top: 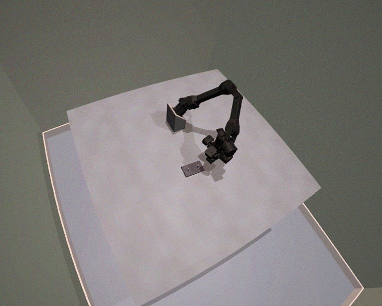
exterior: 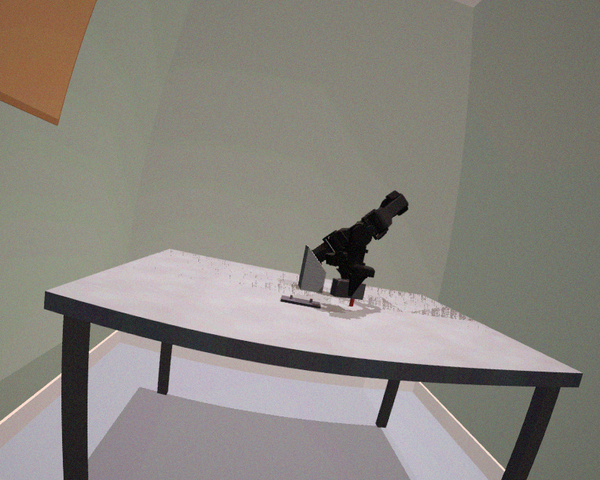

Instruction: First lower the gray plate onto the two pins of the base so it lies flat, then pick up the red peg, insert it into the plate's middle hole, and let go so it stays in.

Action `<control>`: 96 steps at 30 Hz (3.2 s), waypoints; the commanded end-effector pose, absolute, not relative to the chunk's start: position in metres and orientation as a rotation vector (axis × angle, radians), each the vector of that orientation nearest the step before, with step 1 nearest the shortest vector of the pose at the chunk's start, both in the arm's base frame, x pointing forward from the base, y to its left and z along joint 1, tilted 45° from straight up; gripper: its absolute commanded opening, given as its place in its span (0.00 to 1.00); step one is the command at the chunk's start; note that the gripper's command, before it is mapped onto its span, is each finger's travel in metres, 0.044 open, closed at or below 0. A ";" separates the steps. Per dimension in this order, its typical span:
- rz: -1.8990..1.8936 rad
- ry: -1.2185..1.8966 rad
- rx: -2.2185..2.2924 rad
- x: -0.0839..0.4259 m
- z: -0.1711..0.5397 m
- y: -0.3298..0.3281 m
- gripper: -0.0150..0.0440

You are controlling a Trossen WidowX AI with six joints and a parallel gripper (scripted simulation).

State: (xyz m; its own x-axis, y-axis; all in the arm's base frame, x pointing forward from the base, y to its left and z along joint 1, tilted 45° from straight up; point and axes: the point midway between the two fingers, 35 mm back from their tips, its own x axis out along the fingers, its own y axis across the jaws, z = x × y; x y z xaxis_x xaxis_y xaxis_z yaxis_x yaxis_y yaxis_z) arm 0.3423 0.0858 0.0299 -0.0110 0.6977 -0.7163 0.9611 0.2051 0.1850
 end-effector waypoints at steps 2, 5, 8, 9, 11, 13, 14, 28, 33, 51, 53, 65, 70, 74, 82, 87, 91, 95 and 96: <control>-0.460 1.755 1.548 0.346 0.043 0.073 0.25; -0.461 1.755 1.548 0.345 0.049 0.065 0.25; -0.461 1.756 1.548 0.345 0.056 0.058 0.25; -0.461 1.756 1.548 0.344 0.058 0.056 0.25; -0.461 1.756 1.548 0.344 0.062 0.051 0.25; -0.460 1.757 1.548 0.343 0.067 0.047 0.25; -0.460 1.757 1.548 0.342 0.069 0.044 0.25; -0.455 1.761 1.553 0.335 0.093 0.021 0.25; -0.469 1.761 1.565 0.337 0.085 0.018 0.25; -0.587 1.758 1.650 0.345 0.029 0.002 0.25; -0.602 1.757 1.660 0.346 0.023 0.001 0.25; -0.689 1.753 1.717 0.346 -0.015 -0.009 0.25; -0.726 1.751 1.741 0.344 -0.030 -0.012 0.25; -0.755 1.748 1.760 0.343 -0.043 -0.015 0.25; -0.788 1.745 1.780 0.341 -0.057 -0.018 0.25; -0.788 1.745 1.780 0.341 -0.057 -0.018 0.25; -0.788 1.745 1.780 0.340 -0.057 -0.018 0.25; -0.788 1.745 1.780 0.341 -0.057 -0.018 0.25; -0.788 1.745 1.780 0.341 -0.057 -0.018 0.25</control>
